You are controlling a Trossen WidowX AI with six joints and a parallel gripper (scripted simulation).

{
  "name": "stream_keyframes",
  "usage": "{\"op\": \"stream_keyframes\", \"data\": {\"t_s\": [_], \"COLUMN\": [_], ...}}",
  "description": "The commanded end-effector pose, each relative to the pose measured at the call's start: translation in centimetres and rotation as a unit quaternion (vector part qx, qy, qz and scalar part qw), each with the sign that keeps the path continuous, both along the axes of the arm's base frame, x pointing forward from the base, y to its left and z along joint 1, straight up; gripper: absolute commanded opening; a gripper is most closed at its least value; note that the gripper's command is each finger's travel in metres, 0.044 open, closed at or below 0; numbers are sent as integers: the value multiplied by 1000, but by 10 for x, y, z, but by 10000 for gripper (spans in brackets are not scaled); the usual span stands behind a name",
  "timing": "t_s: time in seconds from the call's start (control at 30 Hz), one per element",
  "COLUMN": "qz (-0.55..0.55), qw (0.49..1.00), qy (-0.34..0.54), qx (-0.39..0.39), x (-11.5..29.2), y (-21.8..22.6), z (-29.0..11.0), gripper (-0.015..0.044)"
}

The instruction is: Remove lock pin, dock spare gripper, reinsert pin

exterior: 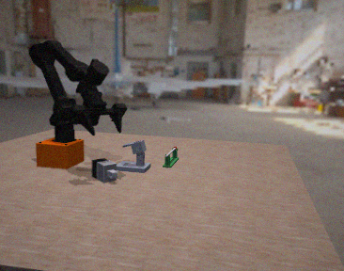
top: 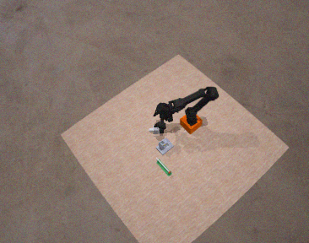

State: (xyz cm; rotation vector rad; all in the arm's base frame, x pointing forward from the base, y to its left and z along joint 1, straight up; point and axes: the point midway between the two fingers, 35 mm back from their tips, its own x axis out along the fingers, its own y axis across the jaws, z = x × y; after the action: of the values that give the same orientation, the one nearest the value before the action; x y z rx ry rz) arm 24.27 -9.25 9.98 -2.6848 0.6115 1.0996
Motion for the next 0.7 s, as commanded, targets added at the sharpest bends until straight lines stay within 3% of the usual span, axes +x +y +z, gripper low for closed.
{"op": "stream_keyframes", "data": {"t_s": [0.0,0.43,0.67], "qz": [-4,-3,-3], "qw": [1000,1000,1000], "qy": [-7,-6,-6], "qx": [-3,-4,-4], "x": [0,4,6], "y": [-1,-1,-2], "z": [-2,-66,-73], "gripper": [440,440,440]}}
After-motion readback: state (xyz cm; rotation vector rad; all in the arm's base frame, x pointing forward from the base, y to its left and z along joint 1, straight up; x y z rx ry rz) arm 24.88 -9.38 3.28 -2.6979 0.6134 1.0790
